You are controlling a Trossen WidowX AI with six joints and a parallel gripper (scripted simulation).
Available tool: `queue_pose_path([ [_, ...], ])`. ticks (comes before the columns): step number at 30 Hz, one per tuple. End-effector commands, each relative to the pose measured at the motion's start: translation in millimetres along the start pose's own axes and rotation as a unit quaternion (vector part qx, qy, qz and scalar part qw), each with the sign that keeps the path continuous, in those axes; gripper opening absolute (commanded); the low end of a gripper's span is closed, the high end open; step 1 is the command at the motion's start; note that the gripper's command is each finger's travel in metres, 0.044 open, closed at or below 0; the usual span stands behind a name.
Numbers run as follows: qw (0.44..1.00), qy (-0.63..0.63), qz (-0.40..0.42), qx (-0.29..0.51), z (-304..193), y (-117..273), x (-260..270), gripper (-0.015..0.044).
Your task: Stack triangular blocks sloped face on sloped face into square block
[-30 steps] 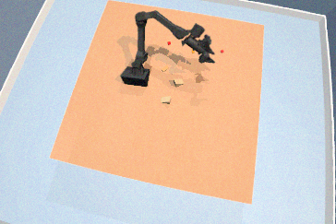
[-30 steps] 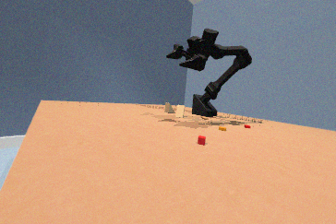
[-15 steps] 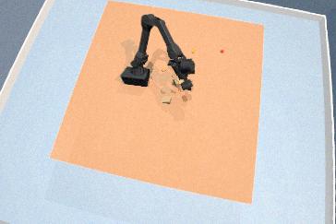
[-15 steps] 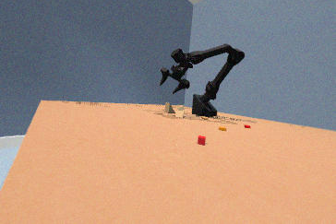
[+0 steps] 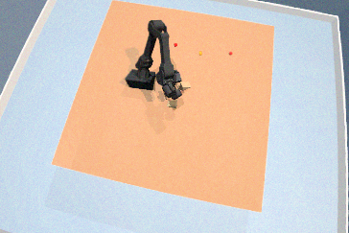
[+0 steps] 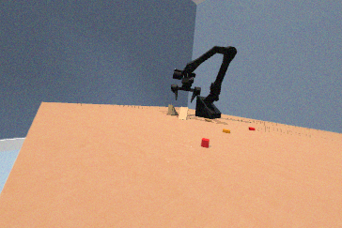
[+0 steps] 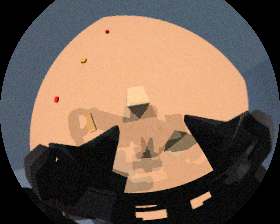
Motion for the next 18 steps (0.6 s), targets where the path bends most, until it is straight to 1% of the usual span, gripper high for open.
queue_pose_path([
  [1,0.998,-0.003,0.021,-0.051,-9,1,16,0.044],
  [8,0.999,-0.003,0.021,-0.05,-9,0,15,0.044],
  [18,0.999,-0.005,0.014,-0.042,-11,-15,11,0.044],
])
Point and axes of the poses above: the point midway between the two fingers, 35 mm back from their tips, its own y axis back along the fingers, its own x axis across the jaws, z = x × y, the point moved 3 cm from there along y, back along the fingers, and after that the axes turned 5 degrees about y, right-handed, at the moved point
